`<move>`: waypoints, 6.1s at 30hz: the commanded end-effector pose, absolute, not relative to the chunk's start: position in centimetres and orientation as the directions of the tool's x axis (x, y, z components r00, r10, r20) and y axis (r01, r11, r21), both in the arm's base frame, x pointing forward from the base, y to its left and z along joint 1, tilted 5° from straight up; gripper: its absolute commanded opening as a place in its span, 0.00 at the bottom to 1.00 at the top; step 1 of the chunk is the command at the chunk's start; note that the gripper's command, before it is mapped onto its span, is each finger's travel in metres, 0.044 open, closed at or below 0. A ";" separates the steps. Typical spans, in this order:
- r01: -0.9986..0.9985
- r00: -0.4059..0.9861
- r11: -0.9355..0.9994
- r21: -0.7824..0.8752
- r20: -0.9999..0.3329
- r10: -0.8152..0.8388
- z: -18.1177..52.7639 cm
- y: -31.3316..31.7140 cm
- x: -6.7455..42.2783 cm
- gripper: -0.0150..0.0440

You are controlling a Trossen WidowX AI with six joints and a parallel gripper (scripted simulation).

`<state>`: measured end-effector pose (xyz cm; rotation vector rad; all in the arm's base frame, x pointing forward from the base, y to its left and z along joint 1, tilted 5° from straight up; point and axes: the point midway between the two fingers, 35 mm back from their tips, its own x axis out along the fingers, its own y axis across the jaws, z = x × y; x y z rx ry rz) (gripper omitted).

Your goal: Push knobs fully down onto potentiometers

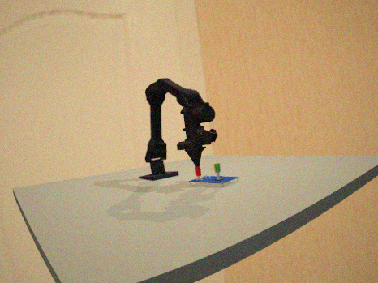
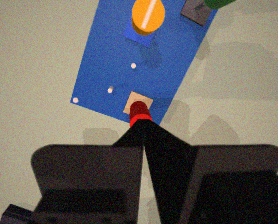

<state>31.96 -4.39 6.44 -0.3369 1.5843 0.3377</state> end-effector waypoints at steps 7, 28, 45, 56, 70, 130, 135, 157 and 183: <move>-0.416 -0.051 0.909 0.020 -0.999 -0.002 5.4 -4.3 32.0 0.25; -0.416 -0.051 0.909 0.020 -0.999 -0.002 5.3 -4.3 32.0 0.25; -0.416 -0.051 0.909 0.020 -0.999 -0.002 5.2 -4.3 32.0 0.25; -0.416 -0.051 0.909 0.020 -0.999 -0.002 5.3 -4.3 32.0 0.25; -0.416 -0.051 0.909 0.020 -0.999 -0.002 7.4 -4.3 32.1 0.25; 0.679 -0.046 0.733 -0.031 -0.999 0.001 11.8 -1.3 38.8 0.25; 0.679 -0.046 0.733 -0.031 -0.999 0.001 10.0 -1.3 38.8 0.25; 0.679 -0.046 0.733 -0.031 -0.999 0.001 7.7 -1.3 38.6 0.25; 0.679 -0.046 0.733 -0.031 -0.999 0.001 7.4 -1.3 38.6 0.25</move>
